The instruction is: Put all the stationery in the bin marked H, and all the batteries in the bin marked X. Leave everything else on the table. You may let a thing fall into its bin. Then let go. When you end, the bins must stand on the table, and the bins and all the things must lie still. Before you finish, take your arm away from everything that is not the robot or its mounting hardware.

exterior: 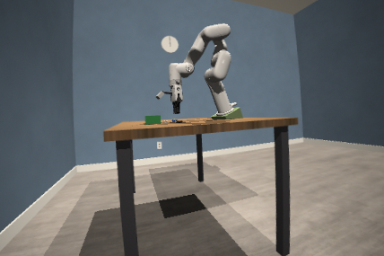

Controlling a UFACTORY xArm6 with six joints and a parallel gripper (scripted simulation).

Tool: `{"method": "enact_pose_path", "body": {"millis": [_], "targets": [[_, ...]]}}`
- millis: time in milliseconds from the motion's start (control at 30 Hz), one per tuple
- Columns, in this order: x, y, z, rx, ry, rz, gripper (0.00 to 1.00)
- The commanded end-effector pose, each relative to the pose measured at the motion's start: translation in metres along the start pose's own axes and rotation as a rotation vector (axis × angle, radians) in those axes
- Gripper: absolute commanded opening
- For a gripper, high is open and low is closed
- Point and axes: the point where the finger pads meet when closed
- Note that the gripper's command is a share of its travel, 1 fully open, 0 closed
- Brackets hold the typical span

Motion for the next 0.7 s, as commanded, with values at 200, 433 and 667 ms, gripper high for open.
{"method": "enact_pose_path", "body": {"millis": [200, 433, 667], "targets": [[-0.0003, -0.011, 0.0001, 0.002, 0.0, 0.0, 0.0], [-0.0003, -0.011, 0.0001, 0.002, 0.0, 0.0, 0.0], [-0.0002, -0.0175, 0.0, 0.002, 0.0, 0.0, 0.0]]}}
Point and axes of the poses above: the point where the finger pads meet when closed, its own y axis out along the fingers, its own x axis across the jaws, z = x × y, and after that the axes turned 4 degrees about y, right-handed
